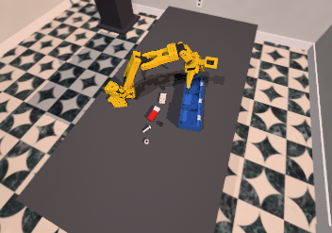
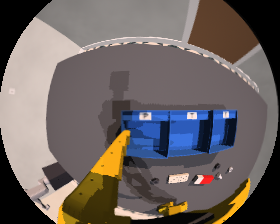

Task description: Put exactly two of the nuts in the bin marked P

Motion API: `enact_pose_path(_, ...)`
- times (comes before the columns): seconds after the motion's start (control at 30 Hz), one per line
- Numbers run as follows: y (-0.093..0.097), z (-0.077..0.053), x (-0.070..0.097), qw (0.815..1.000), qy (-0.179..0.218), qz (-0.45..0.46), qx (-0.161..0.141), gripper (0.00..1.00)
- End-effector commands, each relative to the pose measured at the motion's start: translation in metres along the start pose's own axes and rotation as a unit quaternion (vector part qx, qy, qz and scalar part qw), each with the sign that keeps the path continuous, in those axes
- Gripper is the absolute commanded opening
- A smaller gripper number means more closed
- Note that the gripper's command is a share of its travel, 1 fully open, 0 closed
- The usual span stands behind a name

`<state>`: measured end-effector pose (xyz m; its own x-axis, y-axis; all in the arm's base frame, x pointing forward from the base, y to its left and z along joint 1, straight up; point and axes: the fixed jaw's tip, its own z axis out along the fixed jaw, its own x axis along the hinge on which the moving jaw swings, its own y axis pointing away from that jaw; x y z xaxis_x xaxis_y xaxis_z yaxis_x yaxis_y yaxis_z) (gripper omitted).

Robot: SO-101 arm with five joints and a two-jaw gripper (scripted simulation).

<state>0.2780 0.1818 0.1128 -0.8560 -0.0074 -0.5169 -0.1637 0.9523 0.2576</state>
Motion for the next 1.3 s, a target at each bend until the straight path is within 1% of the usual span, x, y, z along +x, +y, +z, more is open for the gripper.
enact_pose_path(0.0, -0.010, -0.018, -0.015, 0.999, -0.029, 0.023, 0.001, 0.94)
enact_pose_path(0.1, -0.031, -0.018, -0.013, 0.998, -0.014, 0.048, 0.026, 0.88)
enact_pose_path(0.17, -0.031, -0.018, -0.013, 0.998, -0.014, 0.048, 0.026, 0.88)
enact_pose_path(0.27, -0.058, -0.018, -0.010, 0.995, 0.005, 0.082, 0.058, 0.81)
enact_pose_path(0.37, -0.089, -0.021, -0.003, 0.988, 0.028, 0.124, 0.093, 0.72)
enact_pose_path(0.53, -0.139, -0.030, 0.017, 0.965, 0.073, 0.203, 0.149, 0.56)
enact_pose_path(0.67, -0.172, -0.041, 0.038, 0.940, 0.109, 0.265, 0.185, 0.44)
enact_pose_path(0.73, -0.172, -0.041, 0.038, 0.940, 0.109, 0.265, 0.185, 0.44)
enact_pose_path(0.87, -0.194, -0.051, 0.059, 0.915, 0.138, 0.318, 0.209, 0.34)
enact_pose_path(1.03, -0.209, -0.060, 0.076, 0.891, 0.162, 0.360, 0.225, 0.26)
enact_pose_path(1.13, -0.213, -0.063, 0.082, 0.883, 0.169, 0.372, 0.229, 0.24)
enact_pose_path(1.27, -0.214, -0.064, 0.084, 0.881, 0.171, 0.377, 0.230, 0.23)
